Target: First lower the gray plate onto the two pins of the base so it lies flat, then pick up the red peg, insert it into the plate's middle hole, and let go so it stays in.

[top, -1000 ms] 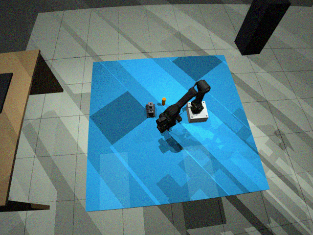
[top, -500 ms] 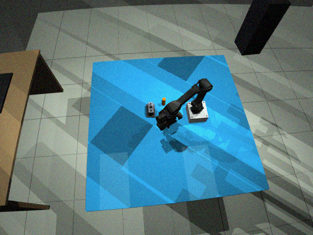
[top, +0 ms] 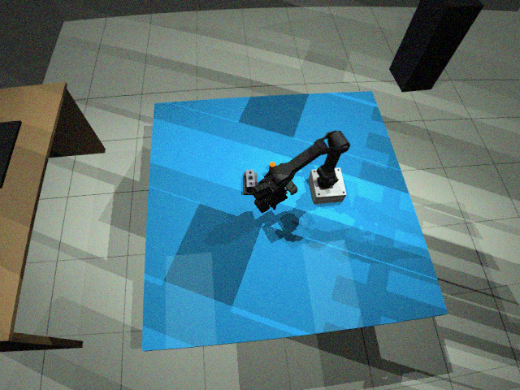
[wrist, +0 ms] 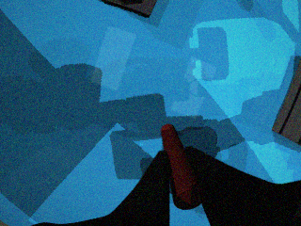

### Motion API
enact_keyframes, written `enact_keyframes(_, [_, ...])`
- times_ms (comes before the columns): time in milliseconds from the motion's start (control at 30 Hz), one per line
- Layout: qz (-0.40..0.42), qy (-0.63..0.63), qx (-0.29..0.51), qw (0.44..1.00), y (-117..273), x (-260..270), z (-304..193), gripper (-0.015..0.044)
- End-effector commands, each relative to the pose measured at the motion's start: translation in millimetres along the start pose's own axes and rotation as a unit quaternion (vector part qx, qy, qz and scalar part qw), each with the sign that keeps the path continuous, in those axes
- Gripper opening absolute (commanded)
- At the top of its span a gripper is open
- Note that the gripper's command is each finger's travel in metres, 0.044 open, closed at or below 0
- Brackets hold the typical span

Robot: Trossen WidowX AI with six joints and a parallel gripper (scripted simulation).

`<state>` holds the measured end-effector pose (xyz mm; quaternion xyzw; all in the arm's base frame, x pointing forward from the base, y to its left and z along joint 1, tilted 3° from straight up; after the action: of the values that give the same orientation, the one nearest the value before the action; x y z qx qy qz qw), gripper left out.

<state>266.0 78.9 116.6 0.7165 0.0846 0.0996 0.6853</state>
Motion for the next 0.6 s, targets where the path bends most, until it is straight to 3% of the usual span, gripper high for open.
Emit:
enact_keyframes(0, [0.001,0.002,0.000,1.000,1,6,8,0.0000])
enact_keyframes(567, [0.002,0.003,-0.001,1.000,4,24,53,0.0000])
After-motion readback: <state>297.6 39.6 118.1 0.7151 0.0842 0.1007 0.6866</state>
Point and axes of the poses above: the point midway between the two fingers, 35 mm back from their tips, its own y axis back along the fingers, its own x axis across the jaws, z = x × y, the point moved 4 cm from there along y, back along the fingers, and after that the axes turned 8 degrees about -y, right-handed, at the moved point
